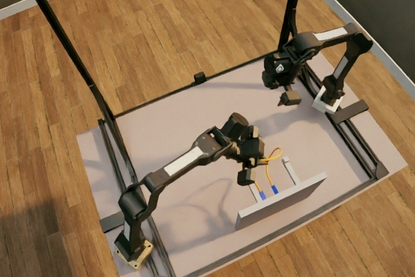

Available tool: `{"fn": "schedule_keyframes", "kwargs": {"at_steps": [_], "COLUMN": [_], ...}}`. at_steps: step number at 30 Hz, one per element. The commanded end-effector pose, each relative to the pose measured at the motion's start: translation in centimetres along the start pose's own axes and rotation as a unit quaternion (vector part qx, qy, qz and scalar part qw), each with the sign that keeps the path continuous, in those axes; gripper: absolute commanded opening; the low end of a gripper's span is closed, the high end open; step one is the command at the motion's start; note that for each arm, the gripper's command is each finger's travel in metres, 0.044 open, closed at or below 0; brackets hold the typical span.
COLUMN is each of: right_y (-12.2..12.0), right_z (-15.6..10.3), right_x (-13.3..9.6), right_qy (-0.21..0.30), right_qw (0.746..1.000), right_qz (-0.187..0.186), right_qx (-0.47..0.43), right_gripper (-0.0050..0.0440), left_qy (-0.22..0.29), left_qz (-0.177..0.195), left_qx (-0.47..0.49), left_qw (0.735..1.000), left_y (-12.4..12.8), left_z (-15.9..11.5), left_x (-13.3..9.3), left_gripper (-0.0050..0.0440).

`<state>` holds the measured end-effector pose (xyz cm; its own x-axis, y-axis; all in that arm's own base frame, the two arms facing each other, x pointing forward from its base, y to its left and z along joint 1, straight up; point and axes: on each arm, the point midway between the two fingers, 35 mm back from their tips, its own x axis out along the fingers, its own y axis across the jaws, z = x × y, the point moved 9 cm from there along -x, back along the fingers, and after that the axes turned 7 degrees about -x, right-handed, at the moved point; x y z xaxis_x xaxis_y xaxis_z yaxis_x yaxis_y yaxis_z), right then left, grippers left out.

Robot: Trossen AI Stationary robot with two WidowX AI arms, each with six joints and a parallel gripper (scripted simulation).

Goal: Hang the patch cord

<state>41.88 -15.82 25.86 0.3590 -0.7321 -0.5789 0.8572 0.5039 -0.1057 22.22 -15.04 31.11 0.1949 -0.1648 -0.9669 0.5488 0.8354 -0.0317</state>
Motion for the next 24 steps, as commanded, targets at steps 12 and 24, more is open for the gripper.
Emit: {"fn": "schedule_keyframes", "kwargs": {"at_steps": [12, 24], "right_y": [-1.25, -1.69], "right_z": [0.71, 0.35], "right_x": [-1.44, -1.61], "right_qy": [-0.015, -0.015], "right_qw": [1.0, 1.0], "right_qz": [0.007, 0.007], "right_qx": [0.012, 0.011], "right_gripper": [0.0025, 0.0025], "left_qy": [-0.011, -0.011], "left_qz": [0.0, 0.0], "left_qx": [0.0, 0.0], "left_qw": [1.0, 1.0], "left_y": [-0.04, -0.04], "left_z": [-0.19, -0.19], "left_x": [-0.67, -0.67], "left_gripper": [0.044, 0.044]}}
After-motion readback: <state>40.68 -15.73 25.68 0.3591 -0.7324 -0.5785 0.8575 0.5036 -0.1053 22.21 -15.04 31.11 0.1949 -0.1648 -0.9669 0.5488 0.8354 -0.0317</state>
